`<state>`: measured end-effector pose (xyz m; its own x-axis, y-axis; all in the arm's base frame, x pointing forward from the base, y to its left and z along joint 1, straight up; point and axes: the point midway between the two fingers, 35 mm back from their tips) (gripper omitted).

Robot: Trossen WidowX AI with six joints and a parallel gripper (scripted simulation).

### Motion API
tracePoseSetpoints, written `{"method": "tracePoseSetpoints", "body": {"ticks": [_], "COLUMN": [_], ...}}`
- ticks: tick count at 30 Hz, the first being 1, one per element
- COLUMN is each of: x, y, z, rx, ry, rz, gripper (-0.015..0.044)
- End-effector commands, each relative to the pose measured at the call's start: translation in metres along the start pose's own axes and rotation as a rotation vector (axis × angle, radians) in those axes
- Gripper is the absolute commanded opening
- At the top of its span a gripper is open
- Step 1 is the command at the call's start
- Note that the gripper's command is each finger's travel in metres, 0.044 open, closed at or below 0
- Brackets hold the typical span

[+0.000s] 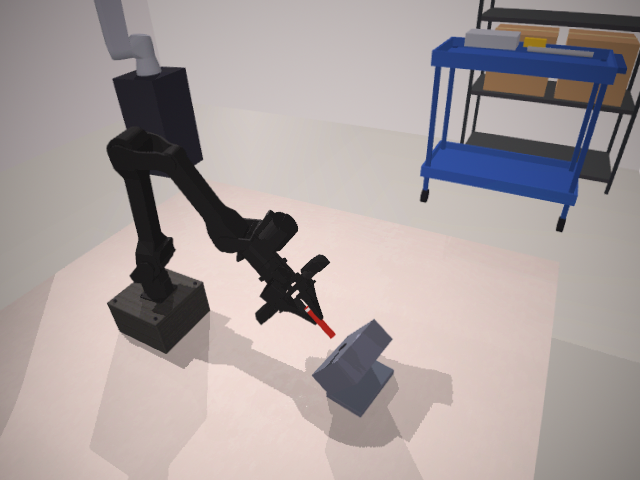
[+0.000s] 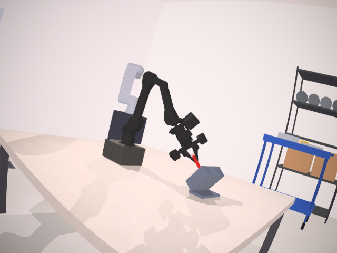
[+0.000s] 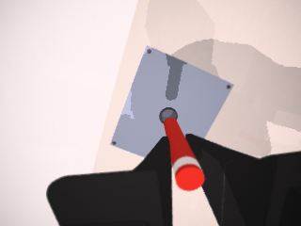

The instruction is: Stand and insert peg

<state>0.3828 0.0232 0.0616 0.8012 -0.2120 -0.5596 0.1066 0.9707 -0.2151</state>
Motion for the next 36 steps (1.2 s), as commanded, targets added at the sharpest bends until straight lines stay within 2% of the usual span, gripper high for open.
{"method": "tracePoseSetpoints", "body": {"ticks": [1,12,36], "x": [0.005,0.021,0.017], "y": [0.001,0.001,0.000], "z": [0.000,-0.001,0.001], "rx": [-0.005,-0.003,0.002], "ry": [0.002,0.001,0.002], "rz": [0.003,0.002,0.000], "gripper": [0.0000,0.0000,0.0000]}}
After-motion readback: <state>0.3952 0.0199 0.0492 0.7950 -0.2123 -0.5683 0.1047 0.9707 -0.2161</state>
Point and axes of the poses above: the point midway between the two fingers, 35 mm back from their tips, its own x axis out along the fingers, its own z axis across the jaws, y = z × x, and after that the axes turned 14 degrees about x, right-handed
